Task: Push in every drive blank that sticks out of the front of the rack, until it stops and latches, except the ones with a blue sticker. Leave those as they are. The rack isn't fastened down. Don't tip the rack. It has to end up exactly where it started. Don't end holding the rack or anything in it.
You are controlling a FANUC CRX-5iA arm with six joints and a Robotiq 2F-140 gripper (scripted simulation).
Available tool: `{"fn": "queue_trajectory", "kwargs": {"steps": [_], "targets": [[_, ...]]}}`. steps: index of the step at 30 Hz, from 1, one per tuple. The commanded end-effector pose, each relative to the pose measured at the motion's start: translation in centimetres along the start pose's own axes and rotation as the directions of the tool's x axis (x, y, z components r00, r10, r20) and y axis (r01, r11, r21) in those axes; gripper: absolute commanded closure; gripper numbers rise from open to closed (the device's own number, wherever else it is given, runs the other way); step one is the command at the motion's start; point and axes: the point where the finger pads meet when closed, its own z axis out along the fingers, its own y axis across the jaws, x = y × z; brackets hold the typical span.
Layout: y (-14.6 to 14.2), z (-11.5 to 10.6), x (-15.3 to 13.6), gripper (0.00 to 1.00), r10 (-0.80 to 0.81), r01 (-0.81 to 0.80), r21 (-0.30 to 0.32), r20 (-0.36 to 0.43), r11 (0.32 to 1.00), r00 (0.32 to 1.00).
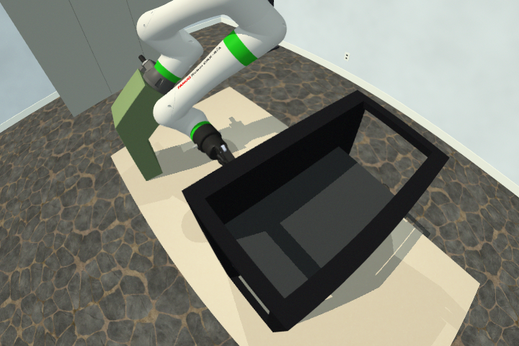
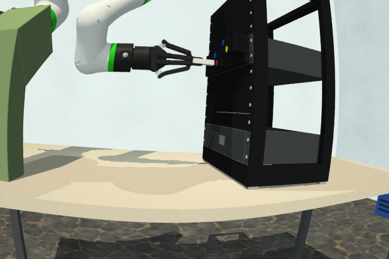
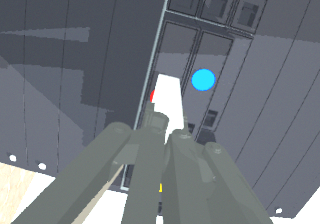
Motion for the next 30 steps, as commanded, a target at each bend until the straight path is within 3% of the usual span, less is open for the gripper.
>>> {"fn": "queue_trajectory", "kwargs": {"steps": [1,21,30], "targets": [[0.01,0.0,-0.01,1.0,0.0,0.0,0.0,0.0,1.0,1.0],[0.01,0.01,-0.01,1.0,0.0,0.0,0.0,0.0,1.0,1.0],[0.02,0.99,-0.01,1.0,0.0,0.0,0.0,0.0,1.0,1.0]]}}
